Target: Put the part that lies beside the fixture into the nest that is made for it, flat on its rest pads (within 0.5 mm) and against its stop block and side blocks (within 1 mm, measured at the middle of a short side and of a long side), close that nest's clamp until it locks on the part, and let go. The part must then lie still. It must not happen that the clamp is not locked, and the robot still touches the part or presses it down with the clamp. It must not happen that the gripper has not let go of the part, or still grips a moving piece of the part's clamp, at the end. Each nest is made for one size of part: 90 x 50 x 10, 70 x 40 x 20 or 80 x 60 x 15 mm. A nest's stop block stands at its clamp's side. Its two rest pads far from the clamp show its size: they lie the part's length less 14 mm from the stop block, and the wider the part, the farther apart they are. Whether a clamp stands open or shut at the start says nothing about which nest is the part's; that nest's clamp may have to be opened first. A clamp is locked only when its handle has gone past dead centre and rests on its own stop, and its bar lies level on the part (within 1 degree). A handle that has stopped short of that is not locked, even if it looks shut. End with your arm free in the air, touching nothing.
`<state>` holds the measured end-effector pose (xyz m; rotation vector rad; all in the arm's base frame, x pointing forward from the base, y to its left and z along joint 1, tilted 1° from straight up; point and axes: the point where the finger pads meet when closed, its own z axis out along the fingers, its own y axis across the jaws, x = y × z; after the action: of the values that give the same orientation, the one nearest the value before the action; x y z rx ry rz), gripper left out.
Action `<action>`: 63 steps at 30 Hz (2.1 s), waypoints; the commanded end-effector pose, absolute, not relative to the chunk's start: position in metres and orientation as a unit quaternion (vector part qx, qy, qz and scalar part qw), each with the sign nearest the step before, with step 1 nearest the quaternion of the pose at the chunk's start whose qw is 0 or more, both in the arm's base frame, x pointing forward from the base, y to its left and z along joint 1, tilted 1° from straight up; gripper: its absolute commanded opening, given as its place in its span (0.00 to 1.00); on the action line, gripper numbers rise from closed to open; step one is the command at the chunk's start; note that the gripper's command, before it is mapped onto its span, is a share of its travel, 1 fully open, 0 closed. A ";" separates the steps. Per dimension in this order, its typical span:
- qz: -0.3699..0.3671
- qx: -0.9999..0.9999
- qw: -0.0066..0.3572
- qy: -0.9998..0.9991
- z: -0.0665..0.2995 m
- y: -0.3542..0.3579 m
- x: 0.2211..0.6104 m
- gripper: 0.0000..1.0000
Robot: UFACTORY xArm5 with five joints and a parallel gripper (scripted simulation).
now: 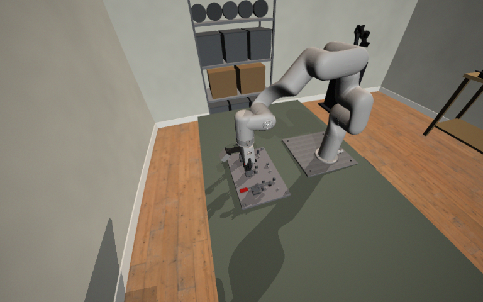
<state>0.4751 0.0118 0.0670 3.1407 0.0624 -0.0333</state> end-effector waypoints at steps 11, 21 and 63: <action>-0.011 1.000 0.000 0.020 0.067 0.012 0.475 0.00; -0.011 1.000 0.000 0.020 0.067 0.012 0.473 0.00; -0.011 1.000 0.000 0.020 0.067 0.011 0.470 0.47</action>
<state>0.4679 0.0113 0.0650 3.1405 0.0614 -0.0432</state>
